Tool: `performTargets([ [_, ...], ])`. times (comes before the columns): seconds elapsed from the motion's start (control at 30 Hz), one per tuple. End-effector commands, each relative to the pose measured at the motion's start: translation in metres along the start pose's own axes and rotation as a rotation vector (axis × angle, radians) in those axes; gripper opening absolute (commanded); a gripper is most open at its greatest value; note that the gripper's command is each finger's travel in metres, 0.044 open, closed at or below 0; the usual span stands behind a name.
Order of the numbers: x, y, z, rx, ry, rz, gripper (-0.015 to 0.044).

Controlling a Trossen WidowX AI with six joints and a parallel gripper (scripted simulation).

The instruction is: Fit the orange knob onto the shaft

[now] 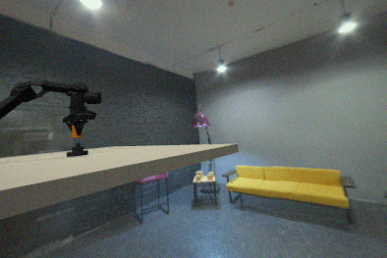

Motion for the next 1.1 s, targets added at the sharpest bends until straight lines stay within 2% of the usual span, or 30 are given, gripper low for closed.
performTargets([
  [0.0,0.001,-0.003,-0.009,-0.008,0.007,-0.003,0.0000],
  [0.43,0.026,-0.003,-0.009,-0.008,0.006,-0.004,0.0000],
  [1.07,0.026,-0.004,-0.007,-0.014,0.006,-0.004,0.0000],
])
Point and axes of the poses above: the point midway between the two fingers, 35 mm back from their tips, its own x axis out along the fingers, its own z axis across the jaws, y = z × x, the point moved 7 cm from there along -x, back along the fingers, and after that the axes turned 13 degrees about x, right-handed, at the moved point
